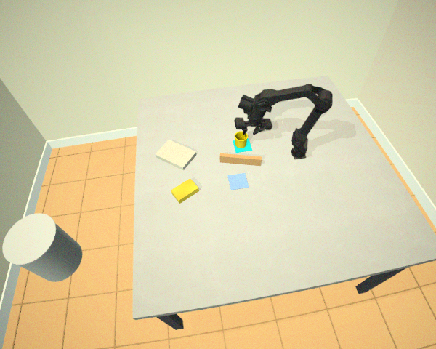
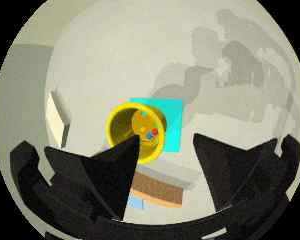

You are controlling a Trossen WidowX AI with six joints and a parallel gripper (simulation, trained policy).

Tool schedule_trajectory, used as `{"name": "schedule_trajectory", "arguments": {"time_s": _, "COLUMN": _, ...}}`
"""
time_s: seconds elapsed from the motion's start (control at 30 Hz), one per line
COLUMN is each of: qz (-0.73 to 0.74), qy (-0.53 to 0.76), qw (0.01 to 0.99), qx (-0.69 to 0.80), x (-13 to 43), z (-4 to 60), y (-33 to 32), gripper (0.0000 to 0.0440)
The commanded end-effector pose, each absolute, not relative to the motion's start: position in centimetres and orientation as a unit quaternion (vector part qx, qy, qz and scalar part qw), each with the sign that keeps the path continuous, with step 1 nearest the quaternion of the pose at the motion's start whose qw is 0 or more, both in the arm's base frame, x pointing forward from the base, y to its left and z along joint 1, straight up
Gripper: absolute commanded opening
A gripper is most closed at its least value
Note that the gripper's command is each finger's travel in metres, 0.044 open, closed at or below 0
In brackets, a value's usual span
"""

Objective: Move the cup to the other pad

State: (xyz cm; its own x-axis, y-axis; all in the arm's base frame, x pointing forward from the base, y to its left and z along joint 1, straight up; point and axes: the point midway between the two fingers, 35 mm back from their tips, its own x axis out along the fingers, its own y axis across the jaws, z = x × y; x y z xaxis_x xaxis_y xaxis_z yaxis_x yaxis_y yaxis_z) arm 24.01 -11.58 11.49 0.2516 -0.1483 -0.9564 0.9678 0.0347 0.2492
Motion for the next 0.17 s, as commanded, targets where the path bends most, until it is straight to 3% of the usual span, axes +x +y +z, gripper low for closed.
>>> {"name": "schedule_trajectory", "arguments": {"time_s": 0.0, "qz": -0.463, "qy": 0.386, "qw": 0.601, "qx": 0.525, "x": 23.8, "z": 12.4, "y": -11.6, "gripper": 0.0272}}
{"name": "schedule_trajectory", "arguments": {"time_s": 0.13, "qz": -0.461, "qy": 0.371, "qw": 0.606, "qx": 0.532, "x": 23.7, "z": 13.7, "y": -11.9, "gripper": 0.0331}}
